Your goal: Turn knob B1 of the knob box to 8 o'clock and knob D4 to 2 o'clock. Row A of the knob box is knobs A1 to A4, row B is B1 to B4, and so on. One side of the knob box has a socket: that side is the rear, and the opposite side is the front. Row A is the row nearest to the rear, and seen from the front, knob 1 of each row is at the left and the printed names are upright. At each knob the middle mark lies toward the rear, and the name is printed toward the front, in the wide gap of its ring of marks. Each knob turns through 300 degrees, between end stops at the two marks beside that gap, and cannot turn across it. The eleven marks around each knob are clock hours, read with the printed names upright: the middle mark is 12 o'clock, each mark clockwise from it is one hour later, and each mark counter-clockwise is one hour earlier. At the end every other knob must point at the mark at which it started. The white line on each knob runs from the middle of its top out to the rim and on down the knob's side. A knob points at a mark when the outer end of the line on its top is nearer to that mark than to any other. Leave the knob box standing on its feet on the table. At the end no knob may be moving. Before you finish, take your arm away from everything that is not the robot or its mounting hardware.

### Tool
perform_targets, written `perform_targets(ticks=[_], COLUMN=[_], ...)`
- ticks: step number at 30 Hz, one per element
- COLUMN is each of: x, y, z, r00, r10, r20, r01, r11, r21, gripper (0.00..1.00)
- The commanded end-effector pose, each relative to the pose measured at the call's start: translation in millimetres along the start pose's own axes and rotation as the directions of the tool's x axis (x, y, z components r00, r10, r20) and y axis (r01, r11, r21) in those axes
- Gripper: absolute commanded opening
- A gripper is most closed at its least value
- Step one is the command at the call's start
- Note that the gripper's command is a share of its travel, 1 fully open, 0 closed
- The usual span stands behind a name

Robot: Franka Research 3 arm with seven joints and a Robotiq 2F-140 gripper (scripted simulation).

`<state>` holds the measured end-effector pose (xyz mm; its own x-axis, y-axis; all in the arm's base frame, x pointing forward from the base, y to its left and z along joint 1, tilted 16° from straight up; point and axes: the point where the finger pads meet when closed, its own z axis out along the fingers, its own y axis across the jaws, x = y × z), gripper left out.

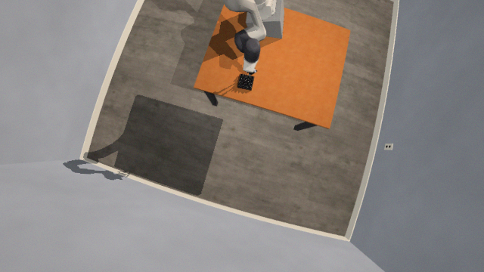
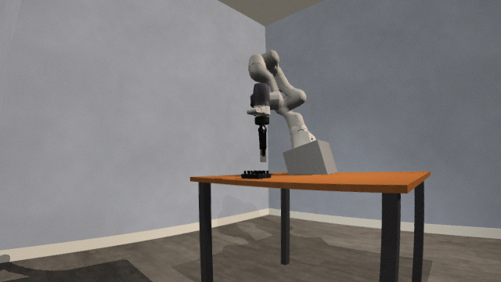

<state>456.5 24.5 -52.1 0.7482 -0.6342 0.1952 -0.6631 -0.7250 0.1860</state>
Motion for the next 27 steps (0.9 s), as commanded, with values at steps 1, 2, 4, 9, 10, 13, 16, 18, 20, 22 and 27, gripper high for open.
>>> perform_targets(ticks=[1,2,4,9,10,13,16,18,20,22,27], x=[-0.1,0.0,0.1,0.4,0.4,0.6,0.7,0.9,1.0,1.2,1.5], y=[-1.4,-1.4,-1.5,-1.7,-1.8,-1.9,-2.0,-2.2,-2.3,-2.4,-2.7], z=[-1.4,-1.6,-1.9,-2.8,-2.9,-3.5,-3.6,-4.3,-4.6,-5.0,-5.9], r00=[0.988,0.985,0.979,0.961,0.956,0.941,0.936,0.914,0.9,0.886,0.846], r10=[0.155,0.171,0.201,0.278,0.293,0.338,0.353,0.406,0.435,0.464,0.533], r20=[-0.014,-0.014,-0.014,-0.013,-0.013,-0.012,-0.012,-0.011,-0.011,-0.01,-0.009], r01=[-0.155,-0.17,-0.201,-0.278,-0.293,-0.338,-0.353,-0.406,-0.435,-0.463,-0.532], r11=[0.988,0.985,0.979,0.961,0.956,0.941,0.936,0.914,0.9,0.886,0.846], r21=[0.008,0.008,0.009,0.012,0.012,0.013,0.014,0.016,0.017,0.018,0.02], gripper=[0.12,0.12,0.12,0.12,0.12,0.12,0.12,0.12,0.12,0.12,0.12])
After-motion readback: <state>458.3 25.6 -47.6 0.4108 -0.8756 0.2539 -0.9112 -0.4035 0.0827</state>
